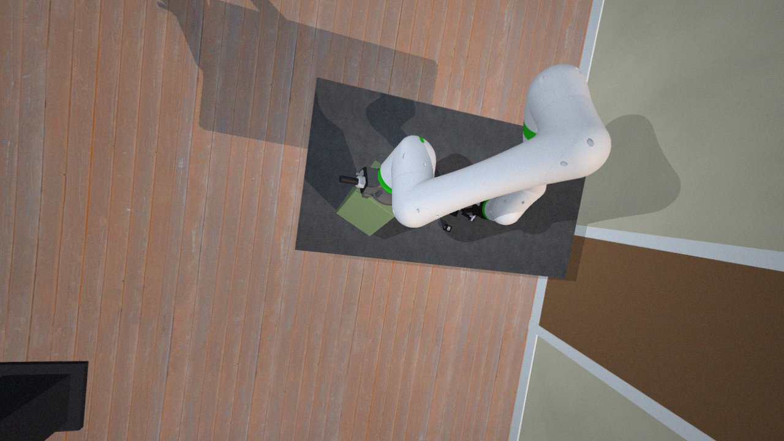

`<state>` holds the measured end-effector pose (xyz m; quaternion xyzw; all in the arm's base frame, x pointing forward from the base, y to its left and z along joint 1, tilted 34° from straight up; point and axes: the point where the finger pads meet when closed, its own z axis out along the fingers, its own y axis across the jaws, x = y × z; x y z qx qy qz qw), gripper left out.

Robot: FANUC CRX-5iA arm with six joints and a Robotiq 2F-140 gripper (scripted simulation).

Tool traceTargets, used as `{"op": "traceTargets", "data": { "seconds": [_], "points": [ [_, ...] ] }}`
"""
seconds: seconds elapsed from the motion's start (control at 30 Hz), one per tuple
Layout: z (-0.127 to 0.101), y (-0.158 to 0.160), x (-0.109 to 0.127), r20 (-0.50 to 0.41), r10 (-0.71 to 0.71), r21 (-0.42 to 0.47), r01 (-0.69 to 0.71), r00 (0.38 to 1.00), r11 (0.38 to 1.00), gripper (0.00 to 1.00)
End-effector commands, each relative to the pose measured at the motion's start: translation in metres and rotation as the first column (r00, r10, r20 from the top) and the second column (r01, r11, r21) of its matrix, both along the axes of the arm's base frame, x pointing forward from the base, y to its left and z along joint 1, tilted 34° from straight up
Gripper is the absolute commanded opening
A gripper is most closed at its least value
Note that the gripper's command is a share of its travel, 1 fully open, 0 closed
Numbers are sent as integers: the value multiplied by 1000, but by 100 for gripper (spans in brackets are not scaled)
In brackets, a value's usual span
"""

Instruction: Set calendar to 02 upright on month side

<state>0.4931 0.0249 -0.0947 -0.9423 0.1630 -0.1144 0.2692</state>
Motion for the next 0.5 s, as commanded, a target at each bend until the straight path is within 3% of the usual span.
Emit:
{"op": "traceTargets", "data": {
  "seconds": [0.0, 0.47],
  "points": [
    [-1, 0, 0, 0, 0, 0, 0, 1000, 1000, 17],
    [-7, 4, 3, 0, 0, 0, 0, 1000, 1000, 17]
  ]
}}
